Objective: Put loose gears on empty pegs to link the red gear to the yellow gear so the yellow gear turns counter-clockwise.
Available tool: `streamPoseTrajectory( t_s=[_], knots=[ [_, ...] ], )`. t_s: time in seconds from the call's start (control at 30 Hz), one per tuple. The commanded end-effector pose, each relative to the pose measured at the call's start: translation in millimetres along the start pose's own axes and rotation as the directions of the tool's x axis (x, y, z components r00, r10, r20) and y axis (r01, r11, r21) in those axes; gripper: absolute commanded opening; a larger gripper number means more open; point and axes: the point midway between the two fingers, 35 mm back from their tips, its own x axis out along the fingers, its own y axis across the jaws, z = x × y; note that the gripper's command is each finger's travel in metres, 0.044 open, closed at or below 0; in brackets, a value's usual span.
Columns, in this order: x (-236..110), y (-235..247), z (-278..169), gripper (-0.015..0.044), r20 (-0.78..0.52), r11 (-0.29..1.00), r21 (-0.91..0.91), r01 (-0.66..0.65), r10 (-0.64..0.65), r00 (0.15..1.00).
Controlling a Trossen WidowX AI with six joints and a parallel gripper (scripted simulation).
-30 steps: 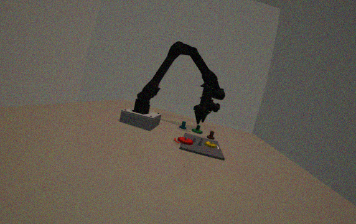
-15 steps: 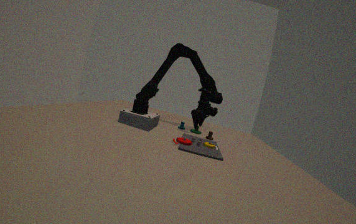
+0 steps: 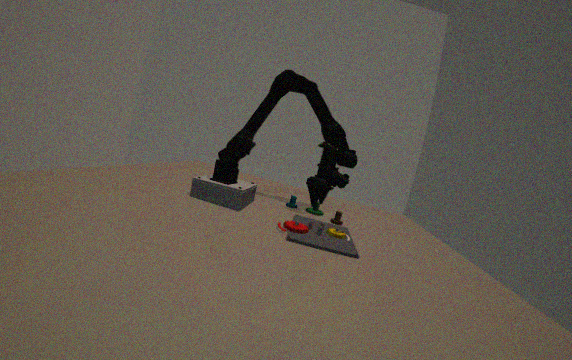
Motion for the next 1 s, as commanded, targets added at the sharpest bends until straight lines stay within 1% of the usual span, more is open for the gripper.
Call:
streamPoseTrajectory(
  t_s=[0.0, 0.4, 0.73, 0.97],
  knots=[
    [2, 0, -1, 0.0388, -0.005, 1.000, 0.007, 0.002, -0.002, 1.000],
    [2, 0, -1, 0.0072, -0.005, 1.000, 0.007, 0.002, -0.002, 1.000],
    [2, 0, -1, 0.0000, -0.005, 1.000, 0.007, 0.002, -0.002, 1.000],
    [-11, 2, 2, 0.0000, -0.005, 1.000, 0.007, 0.002, -0.002, 1.000]
  ],
)
